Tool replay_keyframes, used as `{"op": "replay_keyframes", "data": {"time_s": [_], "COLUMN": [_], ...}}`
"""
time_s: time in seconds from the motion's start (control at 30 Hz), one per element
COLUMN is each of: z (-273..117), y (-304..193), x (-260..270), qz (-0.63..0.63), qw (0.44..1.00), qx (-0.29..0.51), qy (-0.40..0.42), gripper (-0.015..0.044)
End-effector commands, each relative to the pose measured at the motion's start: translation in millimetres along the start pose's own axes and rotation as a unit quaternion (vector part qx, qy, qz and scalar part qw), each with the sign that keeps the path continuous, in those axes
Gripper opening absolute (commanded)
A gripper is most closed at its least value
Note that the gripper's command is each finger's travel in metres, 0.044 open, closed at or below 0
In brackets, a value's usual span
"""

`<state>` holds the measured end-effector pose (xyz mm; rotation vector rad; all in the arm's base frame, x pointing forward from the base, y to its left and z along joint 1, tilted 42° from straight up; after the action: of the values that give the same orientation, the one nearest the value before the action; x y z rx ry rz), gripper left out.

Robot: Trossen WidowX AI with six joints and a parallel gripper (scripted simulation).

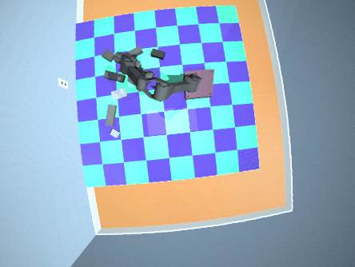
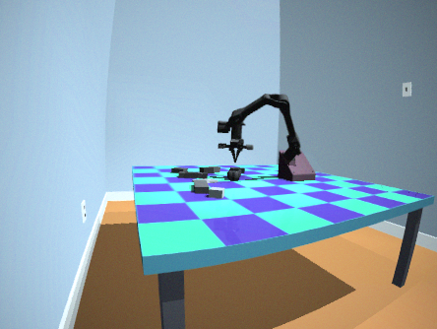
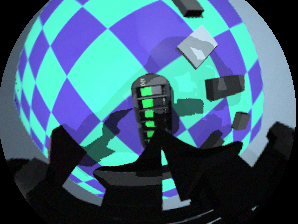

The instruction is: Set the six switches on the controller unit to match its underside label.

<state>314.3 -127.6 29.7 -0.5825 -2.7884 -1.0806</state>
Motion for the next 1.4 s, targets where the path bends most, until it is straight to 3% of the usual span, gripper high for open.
{"op": "replay_keyframes", "data": {"time_s": [0.0,0.23,0.7,1.37], "z": [0.0,0.8,30.9,61.1], "y": [0.0,-0.4,-11.8,-11.7], "x": [0.1,-3.8,-69.5,-71.3], "qz": [0.003,0.002,0.001,0.001], "qw": [1.000,1.000,0.995,0.995], "qx": [0.000,-0.001,-0.018,-0.019], "qy": [0.001,0.006,0.101,0.102], "gripper": [0.0000,0.0000,0.0000,0.0000]}}
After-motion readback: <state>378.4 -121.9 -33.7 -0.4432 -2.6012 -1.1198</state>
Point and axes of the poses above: the point midway between the two fingers, 35 mm back from their tips, its own z axis out along the fingers, its own x axis across the jaws, y = z × x, the point moved 10 cm from there along -z, back along the fingers, and after that the axes turned 10 degrees about -z, right-handed, at the moved point
